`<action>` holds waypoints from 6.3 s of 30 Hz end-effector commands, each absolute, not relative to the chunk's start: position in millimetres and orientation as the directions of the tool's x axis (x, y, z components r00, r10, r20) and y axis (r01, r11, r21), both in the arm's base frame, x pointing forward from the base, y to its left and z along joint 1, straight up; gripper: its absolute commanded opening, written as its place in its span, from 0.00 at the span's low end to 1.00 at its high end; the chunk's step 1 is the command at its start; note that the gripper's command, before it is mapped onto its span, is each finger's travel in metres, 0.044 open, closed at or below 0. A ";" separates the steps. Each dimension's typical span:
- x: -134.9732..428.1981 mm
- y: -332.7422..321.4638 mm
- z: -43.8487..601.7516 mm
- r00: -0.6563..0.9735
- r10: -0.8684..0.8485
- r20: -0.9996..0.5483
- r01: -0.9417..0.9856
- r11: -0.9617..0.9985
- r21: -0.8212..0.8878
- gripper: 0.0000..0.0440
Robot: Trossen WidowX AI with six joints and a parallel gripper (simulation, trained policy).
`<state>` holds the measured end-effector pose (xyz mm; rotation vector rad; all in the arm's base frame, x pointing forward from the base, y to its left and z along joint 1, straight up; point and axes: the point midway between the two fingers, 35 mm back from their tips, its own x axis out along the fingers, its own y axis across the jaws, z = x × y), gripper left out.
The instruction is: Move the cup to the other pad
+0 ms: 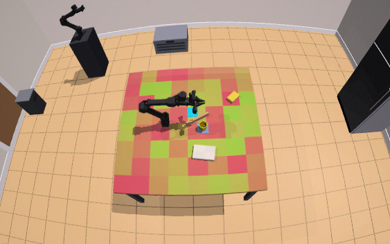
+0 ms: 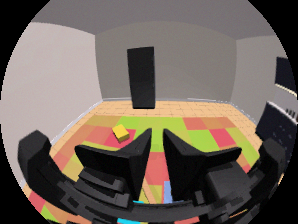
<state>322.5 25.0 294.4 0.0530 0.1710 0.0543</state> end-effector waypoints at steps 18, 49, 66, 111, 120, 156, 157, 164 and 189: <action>338.4 56.0 277.6 0.891 0.118 -0.438 -0.038 0.982 0.186 0.23; 348.6 72.5 238.1 0.602 0.078 -0.795 0.101 0.980 0.173 0.29; 348.1 58.5 213.3 0.392 0.007 -0.920 0.125 0.990 0.060 0.31; 332.6 -26.8 106.7 -0.041 -0.113 -0.993 -0.035 0.993 -0.111 0.40; 327.4 -31.8 71.3 -0.085 -0.100 -0.991 -0.111 0.990 -0.091 0.42; 311.4 -10.0 112.8 -0.074 -0.061 -0.995 -0.428 0.903 -0.023 0.01; 311.2 -7.6 115.5 -0.070 -0.060 -0.996 -0.432 0.902 -0.024 0.01; 310.4 12.2 131.0 -0.037 -0.054 -0.998 -0.461 0.887 -0.031 0.01; 298.3 96.0 149.4 0.089 -0.025 -0.996 -0.533 0.843 -0.069 0.00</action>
